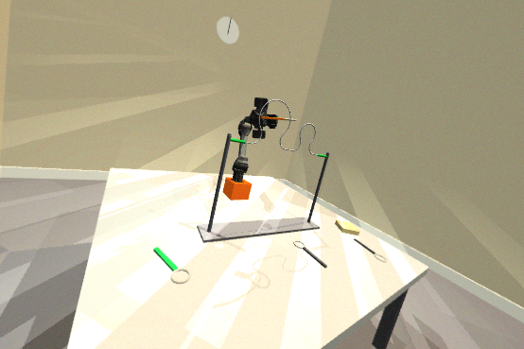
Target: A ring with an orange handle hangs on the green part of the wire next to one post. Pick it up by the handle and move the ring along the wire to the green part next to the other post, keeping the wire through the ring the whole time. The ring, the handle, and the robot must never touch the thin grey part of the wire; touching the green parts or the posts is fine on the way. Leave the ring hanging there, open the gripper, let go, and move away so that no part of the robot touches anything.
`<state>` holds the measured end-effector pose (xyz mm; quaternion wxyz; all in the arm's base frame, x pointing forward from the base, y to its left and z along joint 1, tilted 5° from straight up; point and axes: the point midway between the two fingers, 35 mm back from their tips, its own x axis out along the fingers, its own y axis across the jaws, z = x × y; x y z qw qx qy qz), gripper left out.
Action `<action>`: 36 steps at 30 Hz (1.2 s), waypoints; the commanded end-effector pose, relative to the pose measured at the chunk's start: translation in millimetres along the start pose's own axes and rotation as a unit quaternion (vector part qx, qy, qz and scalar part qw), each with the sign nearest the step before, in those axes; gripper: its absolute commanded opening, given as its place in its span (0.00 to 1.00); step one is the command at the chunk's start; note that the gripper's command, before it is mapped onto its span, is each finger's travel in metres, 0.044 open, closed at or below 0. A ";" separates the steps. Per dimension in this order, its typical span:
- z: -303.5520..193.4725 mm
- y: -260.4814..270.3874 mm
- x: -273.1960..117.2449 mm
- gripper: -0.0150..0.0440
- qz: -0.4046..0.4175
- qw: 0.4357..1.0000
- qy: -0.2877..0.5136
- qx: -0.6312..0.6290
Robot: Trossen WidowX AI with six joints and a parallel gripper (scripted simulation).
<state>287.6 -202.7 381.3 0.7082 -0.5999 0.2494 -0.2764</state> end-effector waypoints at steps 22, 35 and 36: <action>1.6 -10.2 0.7 0.00 -0.075 0.987 -0.018 -0.139; 3.6 -15.8 0.4 0.00 -0.113 0.971 -0.026 -0.208; 3.8 -16.3 0.3 0.00 -0.116 0.970 -0.027 -0.213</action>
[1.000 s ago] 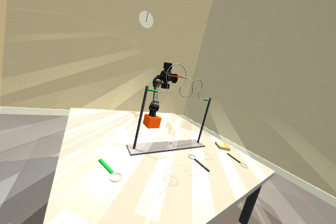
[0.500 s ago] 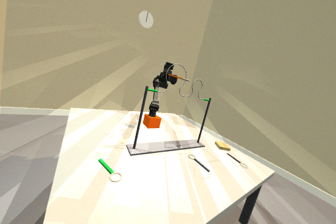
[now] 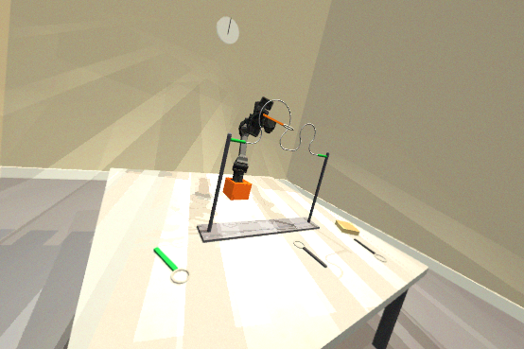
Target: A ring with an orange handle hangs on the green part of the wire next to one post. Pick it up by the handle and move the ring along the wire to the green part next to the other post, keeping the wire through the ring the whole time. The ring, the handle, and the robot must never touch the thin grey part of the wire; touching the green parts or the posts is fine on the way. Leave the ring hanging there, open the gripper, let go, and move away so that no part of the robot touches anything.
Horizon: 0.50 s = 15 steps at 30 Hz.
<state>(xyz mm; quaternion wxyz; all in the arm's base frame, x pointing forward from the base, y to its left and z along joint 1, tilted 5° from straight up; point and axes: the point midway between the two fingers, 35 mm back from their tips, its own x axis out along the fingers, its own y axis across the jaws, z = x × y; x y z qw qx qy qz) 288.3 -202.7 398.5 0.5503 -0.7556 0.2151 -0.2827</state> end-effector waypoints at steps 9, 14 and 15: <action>1.1 -3.1 0.5 0.00 -0.035 0.997 -0.009 -0.066; 1.2 -4.3 0.6 0.00 -0.047 0.995 -0.012 -0.089; 1.2 -4.4 0.6 0.00 -0.049 0.994 -0.012 -0.093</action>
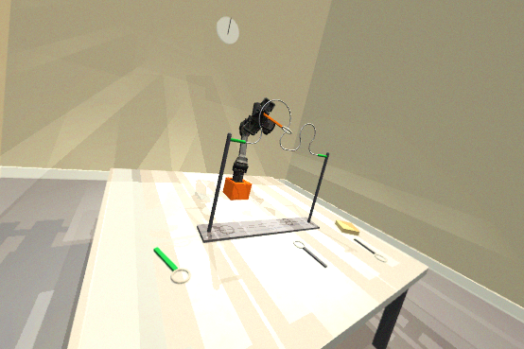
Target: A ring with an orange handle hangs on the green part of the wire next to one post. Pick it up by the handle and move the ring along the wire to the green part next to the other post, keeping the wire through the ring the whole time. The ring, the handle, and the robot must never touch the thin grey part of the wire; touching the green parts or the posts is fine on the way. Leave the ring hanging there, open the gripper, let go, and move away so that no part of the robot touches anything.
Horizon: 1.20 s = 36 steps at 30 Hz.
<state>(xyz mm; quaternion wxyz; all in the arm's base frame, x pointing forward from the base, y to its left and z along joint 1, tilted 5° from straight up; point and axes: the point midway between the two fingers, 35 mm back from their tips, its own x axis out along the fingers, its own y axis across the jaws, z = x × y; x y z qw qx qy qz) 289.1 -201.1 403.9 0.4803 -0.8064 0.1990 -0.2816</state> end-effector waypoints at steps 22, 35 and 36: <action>-2.2 22.6 -1.1 0.00 -0.008 1.000 -0.001 -0.018; -0.5 59.9 -7.0 0.00 0.045 0.996 0.012 0.077; 0.1 63.4 -7.8 0.00 0.050 0.995 0.014 0.086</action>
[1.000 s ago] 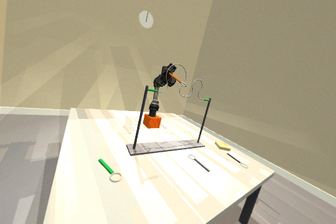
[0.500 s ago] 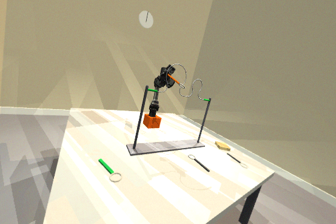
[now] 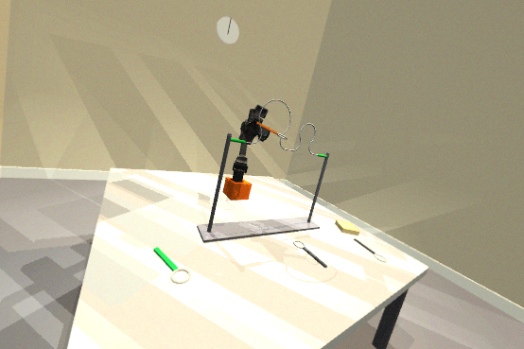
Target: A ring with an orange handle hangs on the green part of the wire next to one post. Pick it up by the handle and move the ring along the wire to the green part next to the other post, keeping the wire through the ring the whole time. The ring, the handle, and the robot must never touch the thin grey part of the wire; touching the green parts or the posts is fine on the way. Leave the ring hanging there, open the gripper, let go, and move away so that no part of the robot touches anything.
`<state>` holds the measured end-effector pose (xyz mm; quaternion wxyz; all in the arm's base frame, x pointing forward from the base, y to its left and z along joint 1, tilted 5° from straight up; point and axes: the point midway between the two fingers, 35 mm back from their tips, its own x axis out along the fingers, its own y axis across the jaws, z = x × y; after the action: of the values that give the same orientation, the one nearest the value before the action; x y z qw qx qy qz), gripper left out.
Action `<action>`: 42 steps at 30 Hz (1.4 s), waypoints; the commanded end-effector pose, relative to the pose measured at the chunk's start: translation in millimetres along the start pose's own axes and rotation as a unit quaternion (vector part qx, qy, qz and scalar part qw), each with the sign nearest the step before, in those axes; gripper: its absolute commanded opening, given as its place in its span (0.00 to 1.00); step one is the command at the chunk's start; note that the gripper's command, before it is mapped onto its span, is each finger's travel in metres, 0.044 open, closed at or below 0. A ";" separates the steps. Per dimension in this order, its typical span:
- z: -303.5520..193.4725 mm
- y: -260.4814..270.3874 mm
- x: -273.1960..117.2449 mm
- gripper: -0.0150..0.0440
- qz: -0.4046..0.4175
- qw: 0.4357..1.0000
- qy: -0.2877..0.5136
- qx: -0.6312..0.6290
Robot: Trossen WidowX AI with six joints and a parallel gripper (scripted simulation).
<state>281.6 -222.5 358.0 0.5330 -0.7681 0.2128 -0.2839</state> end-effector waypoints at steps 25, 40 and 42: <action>30.8 98.6 -30.3 0.00 0.165 0.942 0.041 0.290; 70.3 133.3 -56.8 0.00 0.249 0.862 0.060 0.438; 76.4 136.4 -60.7 0.00 0.259 0.849 0.063 0.456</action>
<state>283.0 -186.5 207.7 0.8470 -0.3755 0.2790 -0.2525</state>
